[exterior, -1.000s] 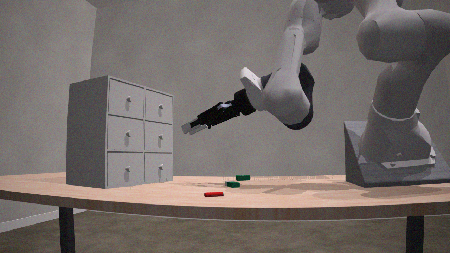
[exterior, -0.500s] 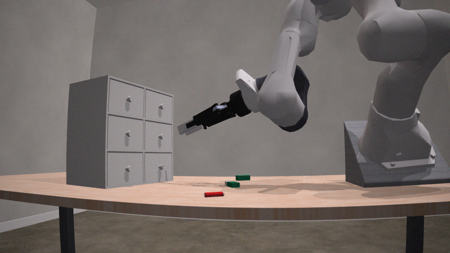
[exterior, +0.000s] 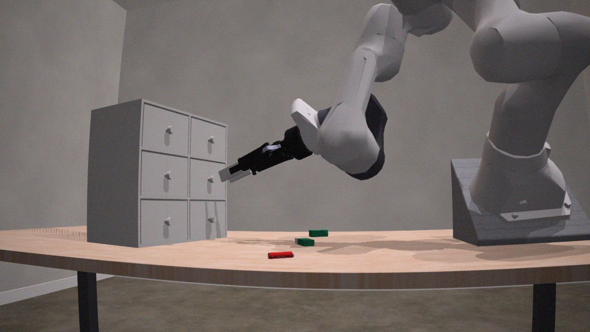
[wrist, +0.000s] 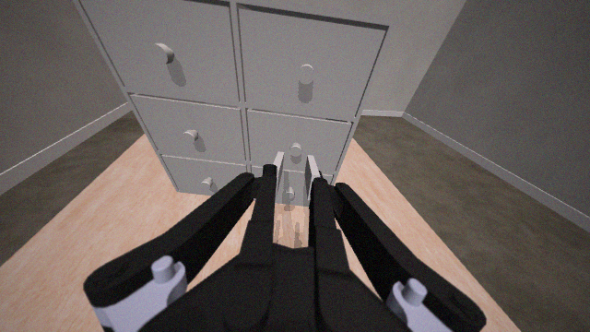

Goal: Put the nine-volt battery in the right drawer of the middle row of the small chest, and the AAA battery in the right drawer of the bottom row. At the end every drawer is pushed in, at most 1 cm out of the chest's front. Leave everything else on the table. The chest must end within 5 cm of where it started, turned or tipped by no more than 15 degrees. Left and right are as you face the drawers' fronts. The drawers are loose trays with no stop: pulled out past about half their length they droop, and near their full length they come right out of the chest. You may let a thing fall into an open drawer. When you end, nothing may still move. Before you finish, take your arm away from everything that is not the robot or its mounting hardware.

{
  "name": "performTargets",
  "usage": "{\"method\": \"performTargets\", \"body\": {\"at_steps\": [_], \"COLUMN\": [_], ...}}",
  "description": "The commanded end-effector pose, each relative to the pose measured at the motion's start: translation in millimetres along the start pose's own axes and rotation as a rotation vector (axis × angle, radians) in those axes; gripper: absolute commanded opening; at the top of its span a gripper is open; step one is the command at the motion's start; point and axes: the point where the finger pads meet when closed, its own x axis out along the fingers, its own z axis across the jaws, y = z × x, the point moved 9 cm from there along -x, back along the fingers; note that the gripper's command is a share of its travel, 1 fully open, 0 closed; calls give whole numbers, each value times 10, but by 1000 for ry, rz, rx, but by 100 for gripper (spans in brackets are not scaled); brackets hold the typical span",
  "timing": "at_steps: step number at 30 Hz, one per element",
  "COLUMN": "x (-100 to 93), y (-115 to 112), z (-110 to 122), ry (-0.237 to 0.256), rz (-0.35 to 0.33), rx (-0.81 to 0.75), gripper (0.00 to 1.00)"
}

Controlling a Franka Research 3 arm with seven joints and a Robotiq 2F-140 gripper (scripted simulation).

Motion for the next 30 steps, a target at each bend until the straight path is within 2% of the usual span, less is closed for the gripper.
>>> {"method": "performTargets", "body": {"at_steps": [1, 7, 30], "x": [57, 106, 107], "y": [-18, -16, -16], "z": [-1, -1, -1], "ry": [-1, -1, -1], "rz": [-9, -9, -9], "rx": [7, 7, 7], "gripper": [20, 20, 20]}}
